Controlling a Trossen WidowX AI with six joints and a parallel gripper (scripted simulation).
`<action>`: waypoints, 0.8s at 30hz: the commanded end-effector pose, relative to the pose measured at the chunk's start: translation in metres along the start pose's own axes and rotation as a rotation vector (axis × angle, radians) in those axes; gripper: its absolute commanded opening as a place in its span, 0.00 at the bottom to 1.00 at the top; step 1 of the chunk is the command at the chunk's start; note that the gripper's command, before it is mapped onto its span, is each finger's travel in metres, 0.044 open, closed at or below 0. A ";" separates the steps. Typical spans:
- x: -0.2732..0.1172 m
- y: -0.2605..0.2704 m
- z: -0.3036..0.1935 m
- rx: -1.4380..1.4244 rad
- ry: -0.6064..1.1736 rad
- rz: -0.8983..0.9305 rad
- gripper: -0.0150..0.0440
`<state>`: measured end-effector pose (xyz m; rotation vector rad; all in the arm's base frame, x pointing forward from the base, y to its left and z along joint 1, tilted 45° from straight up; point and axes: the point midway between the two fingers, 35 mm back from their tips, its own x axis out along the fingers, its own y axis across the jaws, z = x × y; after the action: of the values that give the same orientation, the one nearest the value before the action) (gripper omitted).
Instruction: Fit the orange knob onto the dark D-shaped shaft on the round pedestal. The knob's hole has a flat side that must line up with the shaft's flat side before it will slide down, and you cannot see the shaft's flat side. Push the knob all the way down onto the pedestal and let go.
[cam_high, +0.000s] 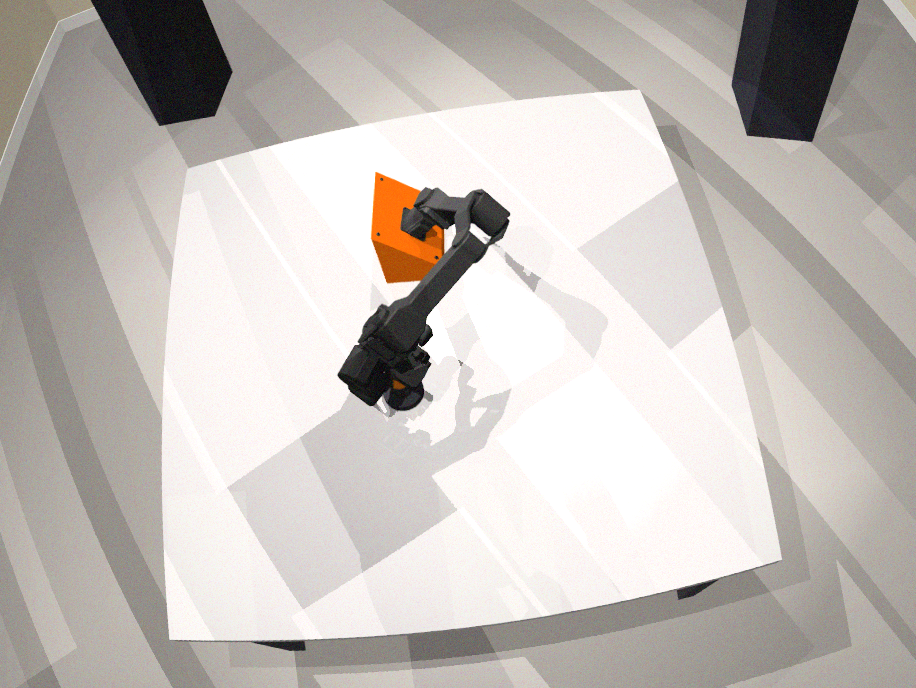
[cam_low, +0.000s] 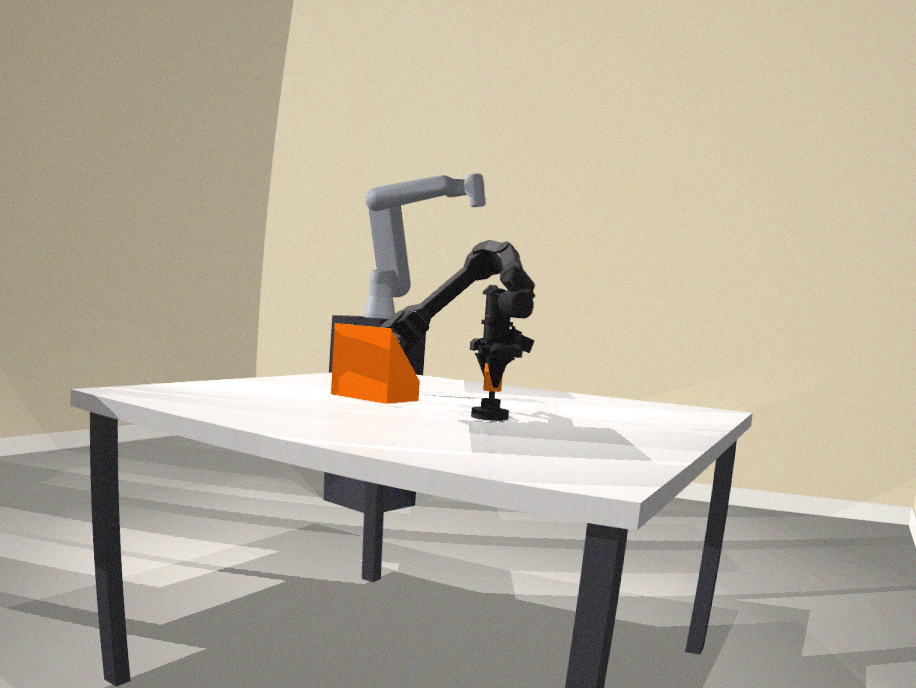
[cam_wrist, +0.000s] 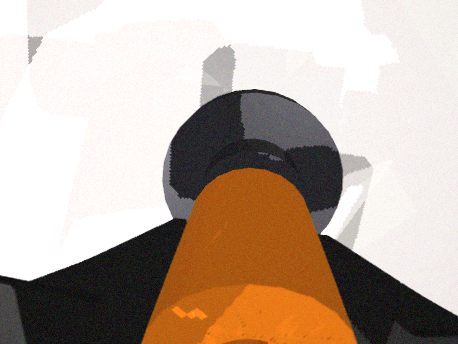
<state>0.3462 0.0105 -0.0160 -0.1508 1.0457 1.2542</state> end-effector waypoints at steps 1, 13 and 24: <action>0.000 -0.001 -0.001 -0.011 -0.005 -0.002 0.25; 0.002 -0.001 -0.001 -0.011 -0.005 -0.002 0.25; -0.003 0.000 0.000 -0.098 -0.005 -0.003 0.25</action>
<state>0.3458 0.0106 -0.0163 -0.1800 1.0216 1.2776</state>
